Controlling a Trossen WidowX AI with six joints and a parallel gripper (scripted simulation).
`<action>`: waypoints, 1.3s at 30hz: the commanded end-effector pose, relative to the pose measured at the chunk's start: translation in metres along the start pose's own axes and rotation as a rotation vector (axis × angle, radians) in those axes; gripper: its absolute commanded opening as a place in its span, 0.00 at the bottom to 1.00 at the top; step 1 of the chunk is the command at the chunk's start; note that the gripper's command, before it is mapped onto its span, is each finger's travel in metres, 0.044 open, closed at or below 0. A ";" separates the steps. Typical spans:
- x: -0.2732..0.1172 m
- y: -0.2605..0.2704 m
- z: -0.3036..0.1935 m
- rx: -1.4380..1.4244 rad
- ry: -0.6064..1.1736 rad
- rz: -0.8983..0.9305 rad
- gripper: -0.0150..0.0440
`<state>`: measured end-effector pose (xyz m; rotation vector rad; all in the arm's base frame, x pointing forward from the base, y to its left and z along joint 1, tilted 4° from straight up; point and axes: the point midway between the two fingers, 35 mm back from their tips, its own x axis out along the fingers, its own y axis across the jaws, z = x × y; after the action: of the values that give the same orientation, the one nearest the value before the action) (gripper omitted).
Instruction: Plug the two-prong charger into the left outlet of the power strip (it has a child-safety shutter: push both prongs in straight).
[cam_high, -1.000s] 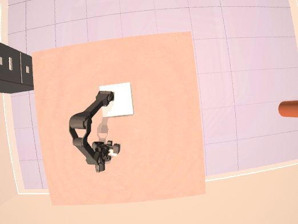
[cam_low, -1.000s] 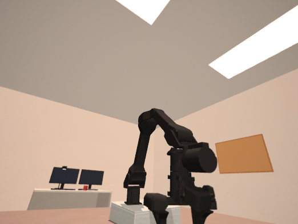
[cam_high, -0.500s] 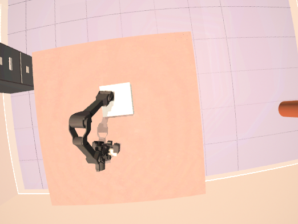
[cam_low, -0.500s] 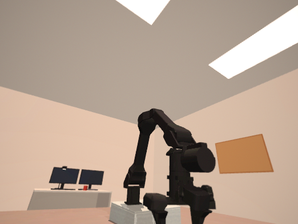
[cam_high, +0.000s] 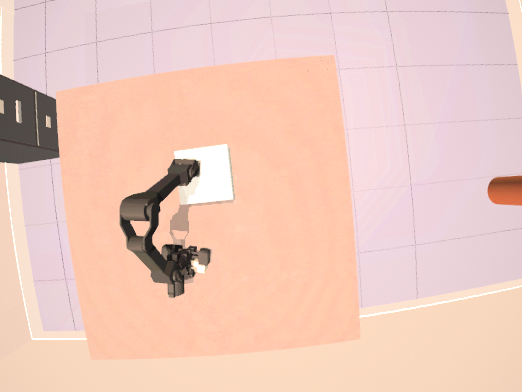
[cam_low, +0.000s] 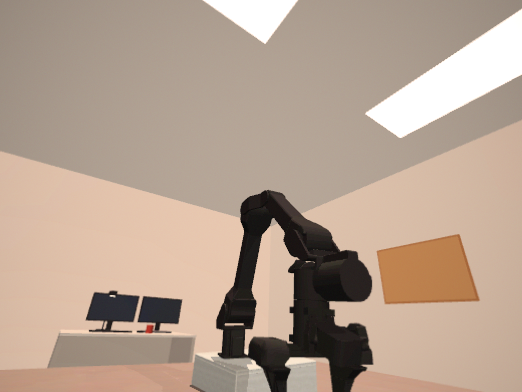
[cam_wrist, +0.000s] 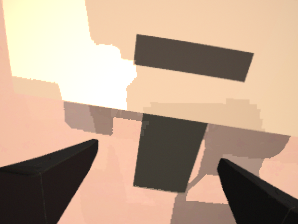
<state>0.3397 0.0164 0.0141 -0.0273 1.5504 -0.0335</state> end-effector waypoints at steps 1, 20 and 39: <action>0.001 -0.001 -0.006 0.004 0.003 -0.004 1.00; 0.002 0.000 -0.026 0.004 0.005 -0.004 1.00; 0.004 0.000 -0.046 0.004 0.006 -0.004 1.00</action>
<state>0.2982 0.0169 0.0105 -0.0274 1.5540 -0.0335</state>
